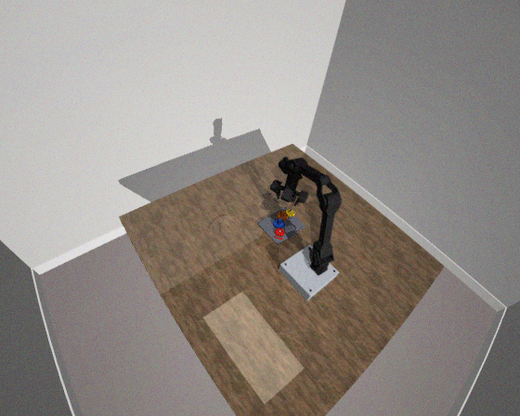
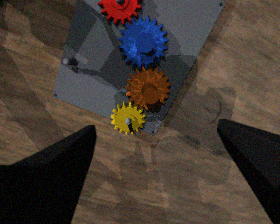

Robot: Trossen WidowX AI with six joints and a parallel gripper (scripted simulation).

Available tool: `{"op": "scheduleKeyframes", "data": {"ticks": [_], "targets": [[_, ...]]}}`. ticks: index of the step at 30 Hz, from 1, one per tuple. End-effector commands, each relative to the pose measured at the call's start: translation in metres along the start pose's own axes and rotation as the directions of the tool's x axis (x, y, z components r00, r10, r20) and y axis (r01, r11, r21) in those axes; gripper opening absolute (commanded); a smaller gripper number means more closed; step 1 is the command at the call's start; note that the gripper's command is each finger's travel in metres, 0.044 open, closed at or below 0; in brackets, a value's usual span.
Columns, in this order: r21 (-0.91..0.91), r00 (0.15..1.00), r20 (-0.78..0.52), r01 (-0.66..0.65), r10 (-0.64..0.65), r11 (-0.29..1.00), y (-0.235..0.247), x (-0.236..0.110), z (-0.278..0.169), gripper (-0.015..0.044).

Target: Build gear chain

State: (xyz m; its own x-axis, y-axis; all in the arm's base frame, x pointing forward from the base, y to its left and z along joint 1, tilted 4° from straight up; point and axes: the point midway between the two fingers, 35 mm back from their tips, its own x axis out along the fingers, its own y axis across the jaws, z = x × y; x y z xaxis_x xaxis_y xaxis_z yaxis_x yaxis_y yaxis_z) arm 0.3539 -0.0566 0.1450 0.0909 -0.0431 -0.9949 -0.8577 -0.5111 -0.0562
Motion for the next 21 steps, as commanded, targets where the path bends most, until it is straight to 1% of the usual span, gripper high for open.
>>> {"op": "scheduleKeyframes", "data": {"ticks": [1, 9, 12, 17, 21], "targets": [[0.003, 1.0, 0.001, -0.001, 0.001, 1.0, 0.0, 0.0, 0.0, 0.044], [0.003, 1.0, 0.001, -0.001, 0.001, 1.0, 0.0, 0.0, 0.0, 0.044], [0.006, 1.0, 0.0, 0.005, -0.005, 1.0, -0.007, -0.001, 0.01, 0.044], [0.014, 1.0, 0.005, 0.02, -0.02, 1.0, -0.033, -0.005, 0.057, 0.044], [0.013, 1.0, 0.019, 0.018, -0.018, 1.0, -0.052, -0.012, 0.119, 0.044]]}}
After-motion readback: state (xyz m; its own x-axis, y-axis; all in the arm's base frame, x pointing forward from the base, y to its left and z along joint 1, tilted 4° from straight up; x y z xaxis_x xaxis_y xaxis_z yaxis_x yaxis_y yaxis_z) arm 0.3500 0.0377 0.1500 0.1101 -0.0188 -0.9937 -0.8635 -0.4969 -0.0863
